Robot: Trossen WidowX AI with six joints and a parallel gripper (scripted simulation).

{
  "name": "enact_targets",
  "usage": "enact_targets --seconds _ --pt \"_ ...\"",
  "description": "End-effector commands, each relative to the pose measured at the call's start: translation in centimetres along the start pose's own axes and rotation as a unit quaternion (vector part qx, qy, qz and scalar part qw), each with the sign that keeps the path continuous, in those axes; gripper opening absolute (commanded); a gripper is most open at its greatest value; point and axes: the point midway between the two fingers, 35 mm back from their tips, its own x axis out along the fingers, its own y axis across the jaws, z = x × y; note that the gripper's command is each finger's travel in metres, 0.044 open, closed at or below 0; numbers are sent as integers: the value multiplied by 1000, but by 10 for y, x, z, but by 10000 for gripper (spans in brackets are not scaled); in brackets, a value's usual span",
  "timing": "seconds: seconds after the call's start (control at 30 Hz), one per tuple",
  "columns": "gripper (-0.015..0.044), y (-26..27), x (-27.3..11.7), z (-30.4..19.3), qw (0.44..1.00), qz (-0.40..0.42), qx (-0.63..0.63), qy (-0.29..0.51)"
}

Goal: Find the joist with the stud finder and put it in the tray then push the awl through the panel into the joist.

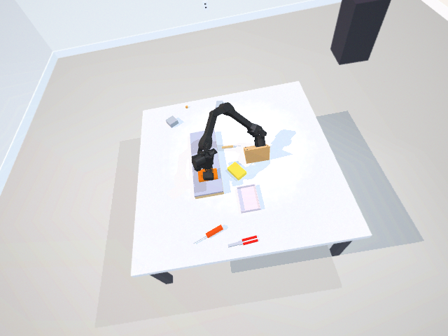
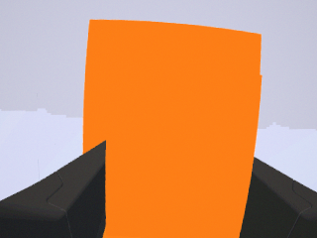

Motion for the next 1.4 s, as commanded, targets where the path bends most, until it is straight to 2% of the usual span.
enact_targets --seconds 0.0,1.37 --pt "0 -11 0 -1 1000 -3 0 0" --pt "0 -98 1 -1 1000 -6 -1 1"
